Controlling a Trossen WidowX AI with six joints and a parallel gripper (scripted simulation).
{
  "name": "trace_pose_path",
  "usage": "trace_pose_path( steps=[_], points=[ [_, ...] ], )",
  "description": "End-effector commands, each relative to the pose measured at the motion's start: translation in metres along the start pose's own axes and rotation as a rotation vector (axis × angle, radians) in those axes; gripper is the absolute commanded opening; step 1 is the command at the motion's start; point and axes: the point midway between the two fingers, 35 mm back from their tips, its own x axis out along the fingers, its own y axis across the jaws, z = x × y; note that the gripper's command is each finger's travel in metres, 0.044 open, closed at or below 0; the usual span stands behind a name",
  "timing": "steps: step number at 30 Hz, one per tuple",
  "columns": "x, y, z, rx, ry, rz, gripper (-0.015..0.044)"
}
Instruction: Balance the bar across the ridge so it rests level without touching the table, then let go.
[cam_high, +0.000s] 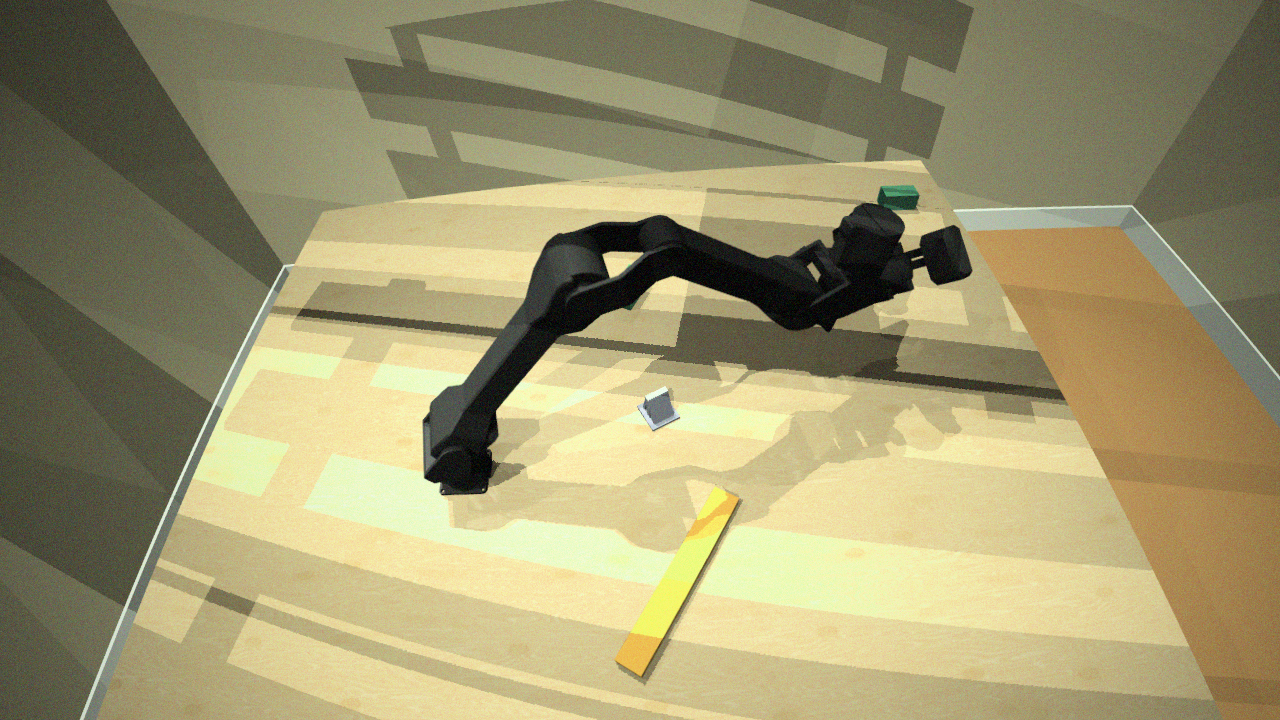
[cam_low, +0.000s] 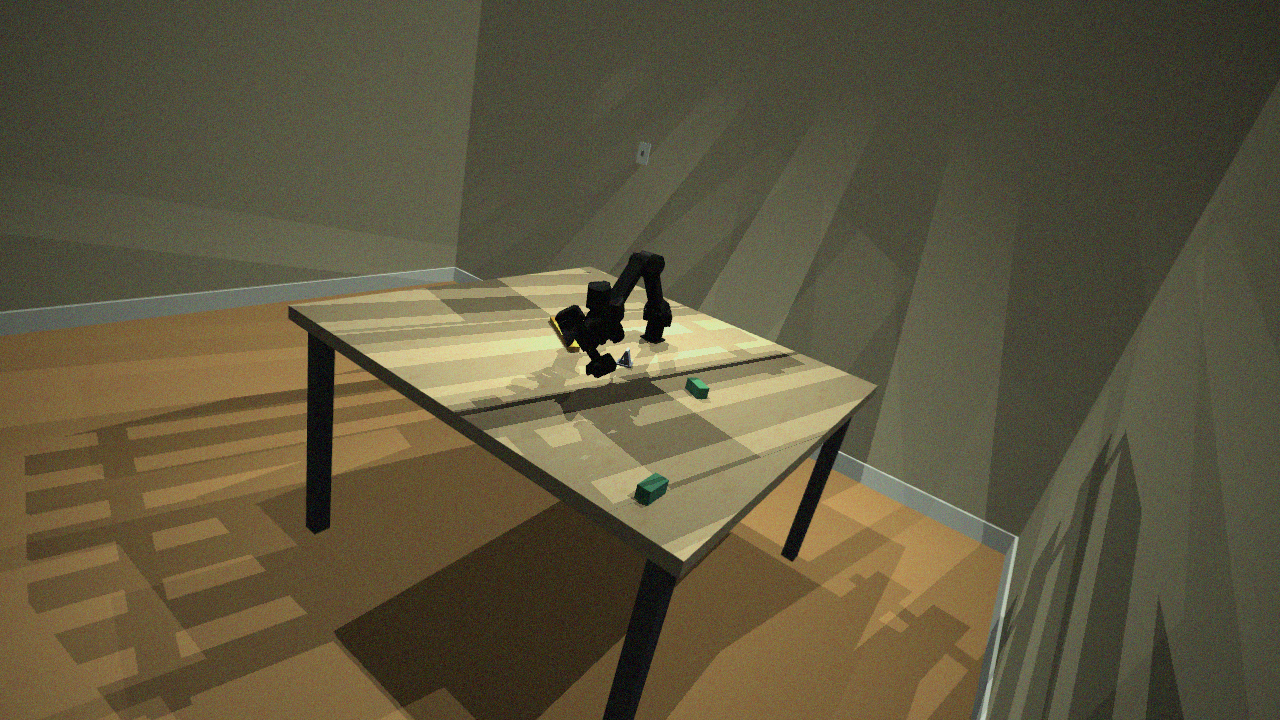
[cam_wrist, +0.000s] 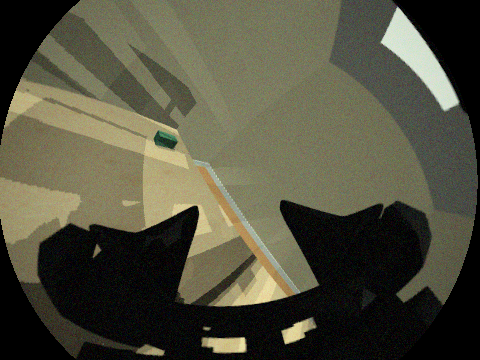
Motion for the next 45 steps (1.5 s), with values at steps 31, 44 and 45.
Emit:
trace_pose_path(
  steps=[31,44,45],
  points=[
    [-0.188,-0.026,-0.165,0.063,0.722,0.361,0.0315],
    [-0.303,-0.010,-0.185,0.153,0.957,0.596,0.0315],
    [-0.312,-0.008,-0.185,0.161,0.973,0.616,0.0315]
  ],
)
